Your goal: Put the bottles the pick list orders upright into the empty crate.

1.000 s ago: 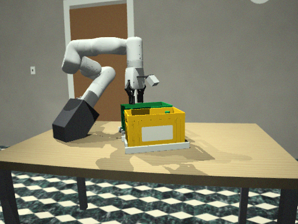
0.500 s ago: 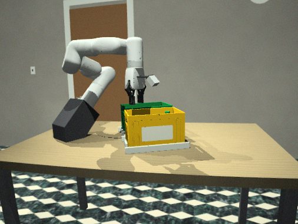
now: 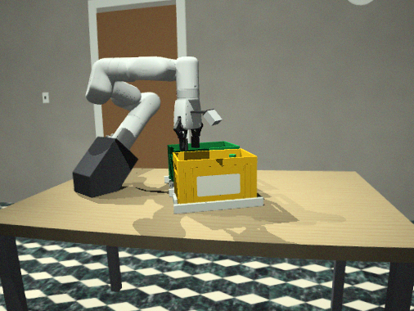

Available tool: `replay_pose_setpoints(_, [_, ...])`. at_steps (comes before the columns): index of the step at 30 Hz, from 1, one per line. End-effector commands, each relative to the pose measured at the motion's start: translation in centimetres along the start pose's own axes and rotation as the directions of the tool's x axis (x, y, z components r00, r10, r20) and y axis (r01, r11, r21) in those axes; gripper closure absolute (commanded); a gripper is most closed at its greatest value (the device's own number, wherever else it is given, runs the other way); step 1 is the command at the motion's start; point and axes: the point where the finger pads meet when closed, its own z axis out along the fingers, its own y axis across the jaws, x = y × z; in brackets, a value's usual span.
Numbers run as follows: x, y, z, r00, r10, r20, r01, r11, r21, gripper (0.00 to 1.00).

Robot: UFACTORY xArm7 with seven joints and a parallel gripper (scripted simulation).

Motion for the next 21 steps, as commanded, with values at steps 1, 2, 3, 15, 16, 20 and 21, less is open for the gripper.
replay_pose_setpoints(1, [0.1, 0.1, 0.4, 1.0, 0.001, -0.004, -0.001, 1.0, -0.002, 0.35])
replay_pose_setpoints(2, [0.1, 0.1, 0.6, 1.0, 0.001, -0.004, -0.001, 1.0, -0.002, 0.35])
replay_pose_setpoints(3, [0.1, 0.1, 0.7, 1.0, 0.001, -0.004, -0.001, 1.0, -0.002, 0.35])
replay_pose_setpoints(15, [0.1, 0.1, 2.0, 1.0, 0.001, -0.004, -0.001, 1.0, -0.002, 0.35])
replay_pose_setpoints(16, [0.1, 0.1, 2.2, 1.0, 0.001, -0.004, -0.001, 1.0, -0.002, 0.35])
replay_pose_setpoints(20, [0.1, 0.1, 2.7, 1.0, 0.001, -0.004, -0.001, 1.0, -0.002, 0.35])
replay_pose_setpoints(21, [0.1, 0.1, 2.8, 1.0, 0.001, -0.004, -0.001, 1.0, -0.002, 0.35])
